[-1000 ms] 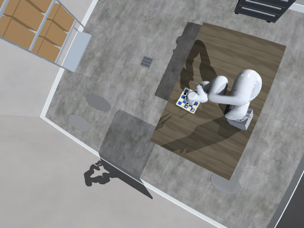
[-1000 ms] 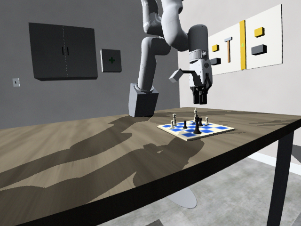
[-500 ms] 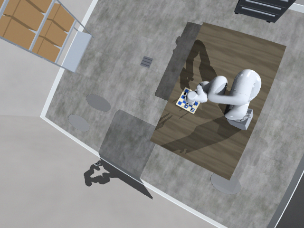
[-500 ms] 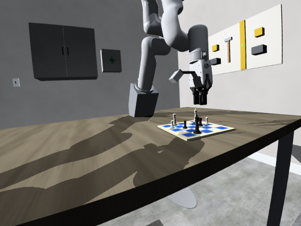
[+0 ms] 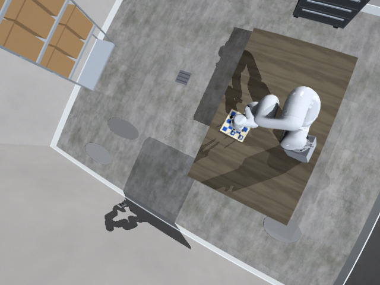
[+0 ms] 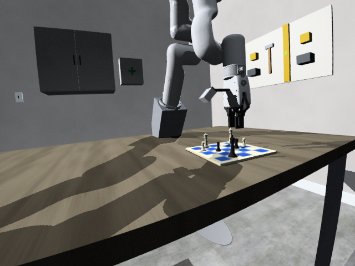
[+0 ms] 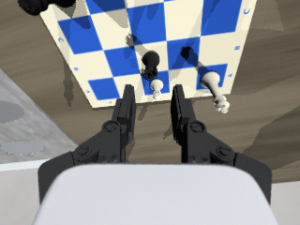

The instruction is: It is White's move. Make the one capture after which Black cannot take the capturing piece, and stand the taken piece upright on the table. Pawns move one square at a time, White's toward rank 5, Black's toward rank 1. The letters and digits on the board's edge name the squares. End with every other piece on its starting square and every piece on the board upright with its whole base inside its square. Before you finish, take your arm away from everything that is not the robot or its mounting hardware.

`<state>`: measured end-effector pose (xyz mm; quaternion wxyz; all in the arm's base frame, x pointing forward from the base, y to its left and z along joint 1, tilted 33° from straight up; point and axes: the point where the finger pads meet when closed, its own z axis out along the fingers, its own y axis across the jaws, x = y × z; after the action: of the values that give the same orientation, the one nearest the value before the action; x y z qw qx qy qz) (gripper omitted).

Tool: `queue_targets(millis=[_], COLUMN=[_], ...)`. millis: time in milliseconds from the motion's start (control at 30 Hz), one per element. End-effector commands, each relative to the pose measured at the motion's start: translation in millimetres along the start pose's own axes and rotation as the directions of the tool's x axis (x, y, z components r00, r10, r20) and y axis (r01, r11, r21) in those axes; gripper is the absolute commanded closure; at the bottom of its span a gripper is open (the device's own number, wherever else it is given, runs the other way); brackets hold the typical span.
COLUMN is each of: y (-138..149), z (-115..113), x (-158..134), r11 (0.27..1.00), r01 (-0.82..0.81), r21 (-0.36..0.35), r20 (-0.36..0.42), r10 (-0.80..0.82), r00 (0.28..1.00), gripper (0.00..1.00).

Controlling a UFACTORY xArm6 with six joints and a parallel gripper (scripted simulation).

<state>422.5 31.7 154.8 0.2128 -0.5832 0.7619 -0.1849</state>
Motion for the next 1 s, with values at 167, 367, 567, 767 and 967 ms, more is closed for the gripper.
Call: queue_targets(millis=[167, 367, 567, 767, 967], y=[-2, -2, -2, -2, -2], z=[15, 22, 27, 30, 32], x=[0, 0, 0, 0, 0], r11=[1.000, 1.000, 1.000, 1.000, 1.000], r01=[0.000, 0.000, 0.000, 0.000, 0.000], r21=[0.006, 0.006, 0.006, 0.006, 0.006], r20=[-0.002, -0.002, -0.001, -0.002, -0.001], r10=[0.000, 0.000, 0.000, 0.000, 0.000], r00=[1.000, 1.000, 1.000, 1.000, 1.000], gripper=[0.63, 0.63, 0.63, 0.63, 0.63])
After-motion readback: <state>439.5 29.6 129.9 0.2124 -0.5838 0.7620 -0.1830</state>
